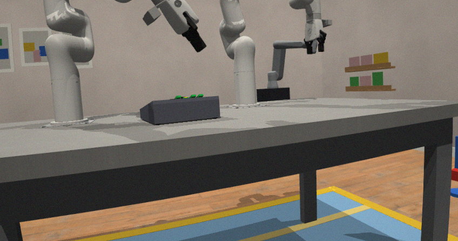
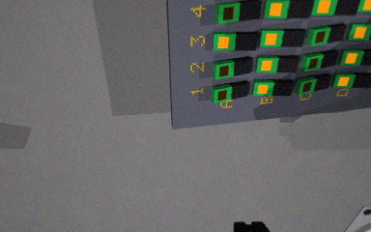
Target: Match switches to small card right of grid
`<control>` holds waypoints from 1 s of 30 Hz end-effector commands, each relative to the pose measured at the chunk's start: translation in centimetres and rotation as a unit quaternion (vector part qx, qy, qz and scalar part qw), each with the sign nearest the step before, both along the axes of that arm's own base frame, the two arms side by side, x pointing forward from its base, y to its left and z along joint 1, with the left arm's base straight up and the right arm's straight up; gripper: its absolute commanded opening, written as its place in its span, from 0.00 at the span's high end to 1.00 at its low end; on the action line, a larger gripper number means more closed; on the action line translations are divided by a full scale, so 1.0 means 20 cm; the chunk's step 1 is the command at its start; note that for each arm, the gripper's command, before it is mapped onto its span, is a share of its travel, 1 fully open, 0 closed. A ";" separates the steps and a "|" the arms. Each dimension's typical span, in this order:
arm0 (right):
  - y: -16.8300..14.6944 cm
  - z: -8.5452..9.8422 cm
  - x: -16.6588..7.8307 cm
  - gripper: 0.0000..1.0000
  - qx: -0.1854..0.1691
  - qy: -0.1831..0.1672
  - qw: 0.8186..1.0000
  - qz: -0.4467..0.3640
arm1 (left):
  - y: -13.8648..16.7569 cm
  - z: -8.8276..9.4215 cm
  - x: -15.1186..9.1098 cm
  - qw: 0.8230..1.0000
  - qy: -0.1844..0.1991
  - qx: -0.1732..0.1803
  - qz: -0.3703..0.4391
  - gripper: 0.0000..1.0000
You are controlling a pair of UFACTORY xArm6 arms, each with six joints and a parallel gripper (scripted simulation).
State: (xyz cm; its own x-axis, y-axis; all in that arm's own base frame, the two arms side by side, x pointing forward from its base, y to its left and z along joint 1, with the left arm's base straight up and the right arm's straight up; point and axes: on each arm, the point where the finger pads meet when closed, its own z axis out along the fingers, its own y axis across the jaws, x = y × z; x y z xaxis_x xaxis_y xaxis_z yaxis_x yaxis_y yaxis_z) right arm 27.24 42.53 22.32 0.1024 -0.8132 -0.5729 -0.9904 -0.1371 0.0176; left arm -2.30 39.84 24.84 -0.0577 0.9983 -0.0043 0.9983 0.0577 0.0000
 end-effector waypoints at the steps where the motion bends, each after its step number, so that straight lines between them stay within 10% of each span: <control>1: 0.00 0.01 0.00 1.00 0.002 -0.001 1.000 -0.001 | 0.00 0.01 0.00 1.000 0.000 0.002 0.000 0.00; 30: 0.00 -0.48 0.00 1.00 0.002 -0.001 1.000 -0.001 | 0.00 0.01 0.00 1.000 0.000 0.002 0.000 0.00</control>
State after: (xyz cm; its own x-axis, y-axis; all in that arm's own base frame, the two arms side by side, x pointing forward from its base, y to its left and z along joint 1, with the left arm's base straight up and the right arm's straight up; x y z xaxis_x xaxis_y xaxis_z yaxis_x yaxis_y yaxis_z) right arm 27.01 42.34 13.25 0.0991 -0.8184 -0.5661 -0.9908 -0.1341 0.0205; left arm -2.30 39.84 24.84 -0.0577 0.9983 -0.0043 0.9983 0.0577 0.0000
